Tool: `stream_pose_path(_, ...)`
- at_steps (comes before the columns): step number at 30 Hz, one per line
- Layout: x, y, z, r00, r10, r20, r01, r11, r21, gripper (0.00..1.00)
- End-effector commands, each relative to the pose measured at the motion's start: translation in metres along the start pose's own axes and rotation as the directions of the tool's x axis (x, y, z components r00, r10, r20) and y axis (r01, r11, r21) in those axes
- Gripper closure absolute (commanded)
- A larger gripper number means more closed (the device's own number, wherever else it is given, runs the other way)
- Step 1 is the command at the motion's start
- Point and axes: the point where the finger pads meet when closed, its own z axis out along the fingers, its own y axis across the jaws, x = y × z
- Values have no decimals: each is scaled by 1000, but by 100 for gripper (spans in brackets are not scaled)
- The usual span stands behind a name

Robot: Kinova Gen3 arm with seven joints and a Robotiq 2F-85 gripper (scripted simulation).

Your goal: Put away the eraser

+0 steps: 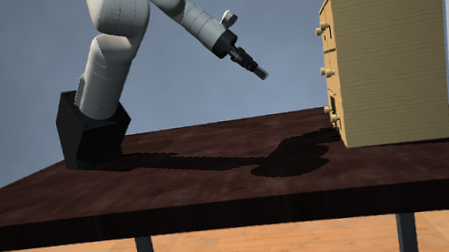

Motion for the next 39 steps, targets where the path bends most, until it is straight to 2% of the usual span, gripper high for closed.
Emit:
stream_pose_path(1,4,-4,-6,1000,6,15,-6,1000,5,100)
stream_pose_path(3,4,-4,-6,1000,6,15,-6,1000,5,100)
stream_pose_path(6,5,-4,-11,998,6,66,-6,1000,5,100)
stream_pose_path(12,6,-4,-26,979,5,205,-6,1000,5,100)
stream_pose_path(18,7,-4,-42,935,4,355,-6,1000,5,100)
stream_pose_path(20,7,-4,-42,935,4,355,-6,1000,5,100)
stream_pose_path(29,9,-4,-64,842,3,540,-6,1000,5,100)
stream_pose_path(35,9,-4,-74,785,2,619,-6,1000,5,100)
stream_pose_path(39,10,-4,-77,770,2,638,-6,1000,5,100)
